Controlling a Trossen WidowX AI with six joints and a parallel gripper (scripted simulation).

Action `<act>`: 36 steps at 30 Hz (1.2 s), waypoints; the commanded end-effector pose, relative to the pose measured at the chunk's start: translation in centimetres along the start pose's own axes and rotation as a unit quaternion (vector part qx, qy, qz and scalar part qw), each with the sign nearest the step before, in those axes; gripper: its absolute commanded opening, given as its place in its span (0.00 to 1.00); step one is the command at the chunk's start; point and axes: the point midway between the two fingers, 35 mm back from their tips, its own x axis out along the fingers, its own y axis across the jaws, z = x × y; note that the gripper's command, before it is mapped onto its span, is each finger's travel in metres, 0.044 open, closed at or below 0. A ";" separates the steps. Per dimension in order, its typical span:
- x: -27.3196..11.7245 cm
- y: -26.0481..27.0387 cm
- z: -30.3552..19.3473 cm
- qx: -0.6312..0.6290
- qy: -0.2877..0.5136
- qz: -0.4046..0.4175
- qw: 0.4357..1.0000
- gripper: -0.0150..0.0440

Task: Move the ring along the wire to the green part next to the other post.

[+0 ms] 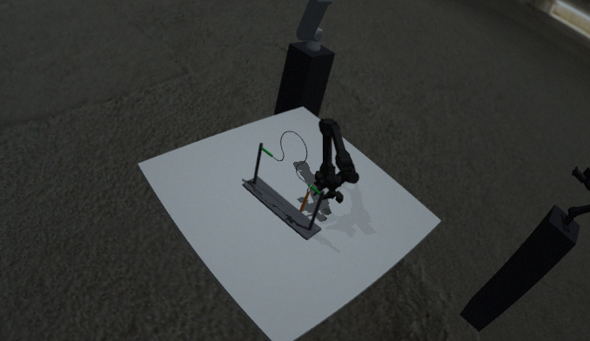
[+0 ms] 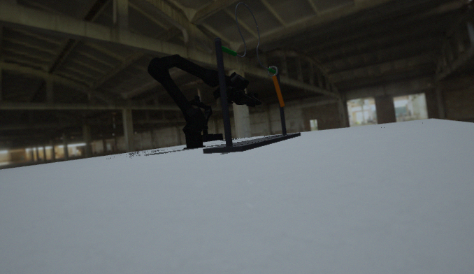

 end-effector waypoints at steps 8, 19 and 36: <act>-0.5 0.1 -0.2 0.001 0.004 -0.001 1.000 0.61; -5.0 -0.1 0.1 0.000 -0.001 0.000 1.000 1.00; -5.0 -0.1 0.1 0.000 -0.001 0.000 1.000 1.00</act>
